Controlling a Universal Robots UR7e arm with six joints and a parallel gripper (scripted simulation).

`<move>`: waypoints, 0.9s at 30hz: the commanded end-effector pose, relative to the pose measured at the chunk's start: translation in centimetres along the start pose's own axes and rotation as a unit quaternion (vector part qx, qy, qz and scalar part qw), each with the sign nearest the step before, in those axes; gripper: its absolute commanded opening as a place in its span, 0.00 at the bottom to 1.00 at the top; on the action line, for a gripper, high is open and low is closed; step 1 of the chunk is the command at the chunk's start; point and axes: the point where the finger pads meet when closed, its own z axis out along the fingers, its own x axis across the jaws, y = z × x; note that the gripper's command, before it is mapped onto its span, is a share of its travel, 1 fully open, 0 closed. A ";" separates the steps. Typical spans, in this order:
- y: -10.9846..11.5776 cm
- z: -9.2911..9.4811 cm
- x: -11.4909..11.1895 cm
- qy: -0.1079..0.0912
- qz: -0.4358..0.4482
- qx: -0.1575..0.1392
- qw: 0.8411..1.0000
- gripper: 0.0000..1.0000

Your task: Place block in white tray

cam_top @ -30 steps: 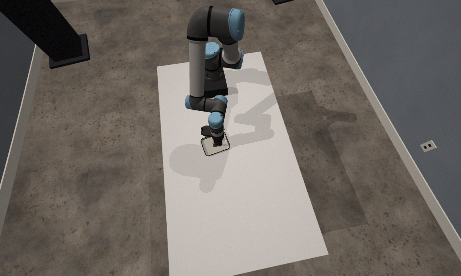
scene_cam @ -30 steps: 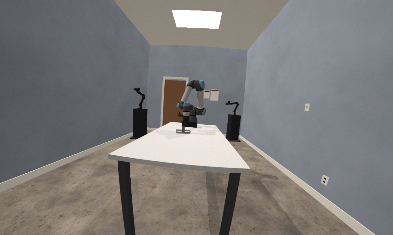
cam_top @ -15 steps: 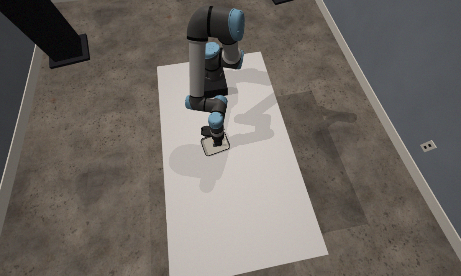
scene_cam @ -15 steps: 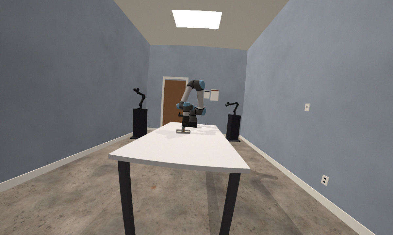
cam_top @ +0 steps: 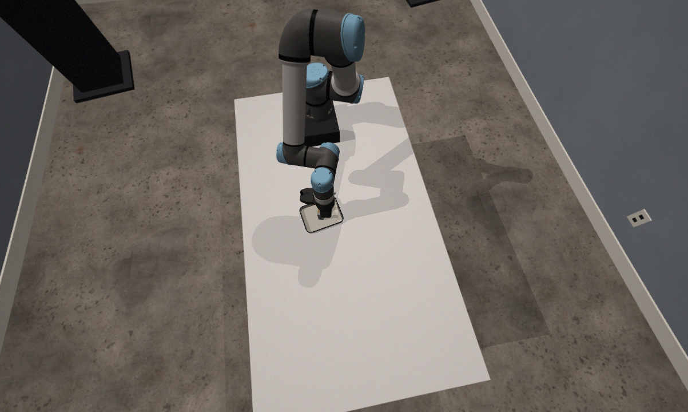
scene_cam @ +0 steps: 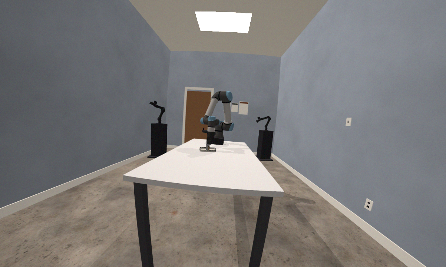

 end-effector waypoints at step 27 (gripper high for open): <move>0.1 0.2 0.1 0.000 -0.001 0.000 1.000 0.89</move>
